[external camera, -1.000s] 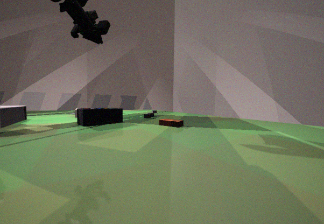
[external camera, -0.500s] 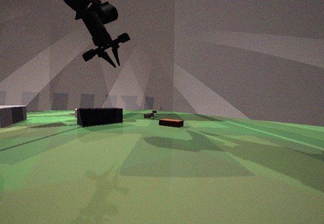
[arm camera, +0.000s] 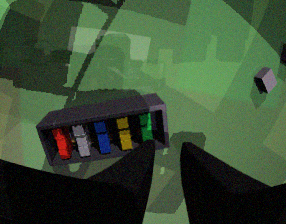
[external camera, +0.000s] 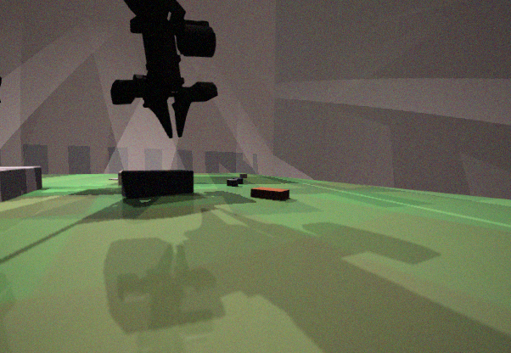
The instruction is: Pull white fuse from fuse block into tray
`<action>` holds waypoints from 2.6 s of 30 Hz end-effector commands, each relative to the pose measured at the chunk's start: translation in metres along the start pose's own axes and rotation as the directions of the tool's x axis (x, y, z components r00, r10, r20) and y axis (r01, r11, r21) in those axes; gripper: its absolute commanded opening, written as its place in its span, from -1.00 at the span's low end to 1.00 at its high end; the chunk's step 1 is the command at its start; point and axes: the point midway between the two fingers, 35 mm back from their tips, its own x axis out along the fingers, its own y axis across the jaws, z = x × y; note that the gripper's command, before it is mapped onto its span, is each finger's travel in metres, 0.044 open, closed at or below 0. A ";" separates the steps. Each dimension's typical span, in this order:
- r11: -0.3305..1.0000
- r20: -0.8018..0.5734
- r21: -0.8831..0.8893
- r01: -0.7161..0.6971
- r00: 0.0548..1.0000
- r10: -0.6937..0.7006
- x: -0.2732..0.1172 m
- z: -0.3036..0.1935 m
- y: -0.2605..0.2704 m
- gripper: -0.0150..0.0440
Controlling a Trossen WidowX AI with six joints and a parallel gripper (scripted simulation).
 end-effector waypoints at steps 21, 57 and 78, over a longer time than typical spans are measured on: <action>0.961 0.008 -0.197 -0.196 0.980 0.201 0.026 -0.030 0.054 -0.25; 0.961 0.009 -0.197 -0.196 0.979 0.201 0.048 -0.029 0.059 -0.25; 0.961 0.009 -0.197 -0.196 0.979 0.201 0.058 -0.028 0.061 -0.25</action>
